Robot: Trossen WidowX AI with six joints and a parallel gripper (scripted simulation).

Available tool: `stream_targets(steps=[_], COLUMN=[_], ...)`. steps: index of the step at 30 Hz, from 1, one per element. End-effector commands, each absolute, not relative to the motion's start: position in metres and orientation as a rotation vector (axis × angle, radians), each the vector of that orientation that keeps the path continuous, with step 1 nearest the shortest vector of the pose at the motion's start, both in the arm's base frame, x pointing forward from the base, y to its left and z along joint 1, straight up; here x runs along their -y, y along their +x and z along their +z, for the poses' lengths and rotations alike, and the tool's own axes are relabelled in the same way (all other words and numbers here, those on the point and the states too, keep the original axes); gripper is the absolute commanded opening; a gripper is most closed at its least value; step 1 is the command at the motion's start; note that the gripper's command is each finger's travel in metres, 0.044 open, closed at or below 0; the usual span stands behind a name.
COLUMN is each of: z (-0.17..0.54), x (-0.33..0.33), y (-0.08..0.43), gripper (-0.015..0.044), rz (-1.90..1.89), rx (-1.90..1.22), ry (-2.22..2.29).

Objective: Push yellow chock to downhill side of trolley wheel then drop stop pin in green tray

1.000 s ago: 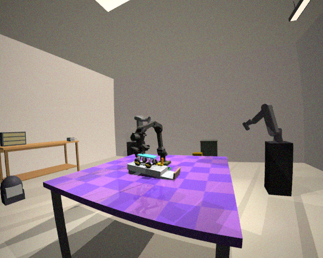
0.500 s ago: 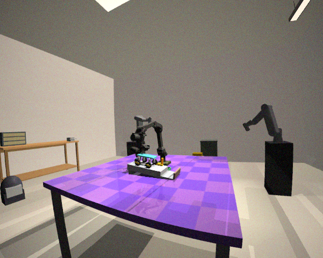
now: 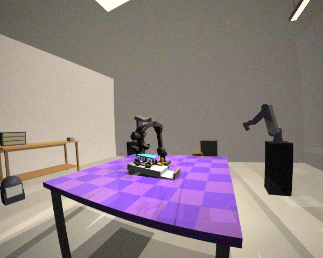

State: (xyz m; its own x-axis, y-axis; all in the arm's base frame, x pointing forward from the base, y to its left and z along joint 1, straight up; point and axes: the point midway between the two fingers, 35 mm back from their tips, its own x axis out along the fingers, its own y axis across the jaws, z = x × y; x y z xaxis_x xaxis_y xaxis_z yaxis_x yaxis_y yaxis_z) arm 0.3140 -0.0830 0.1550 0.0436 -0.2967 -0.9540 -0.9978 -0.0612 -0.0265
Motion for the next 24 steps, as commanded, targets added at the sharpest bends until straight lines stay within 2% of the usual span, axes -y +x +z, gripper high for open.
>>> stream_targets(steps=[1,24], z=[0.160,0.175], x=[0.083,0.079], y=[0.314,0.313], gripper=[0.0000,0.0000], rz=[1.058,1.058], rx=[-1.373,-1.373], ry=[-1.491,-1.491])
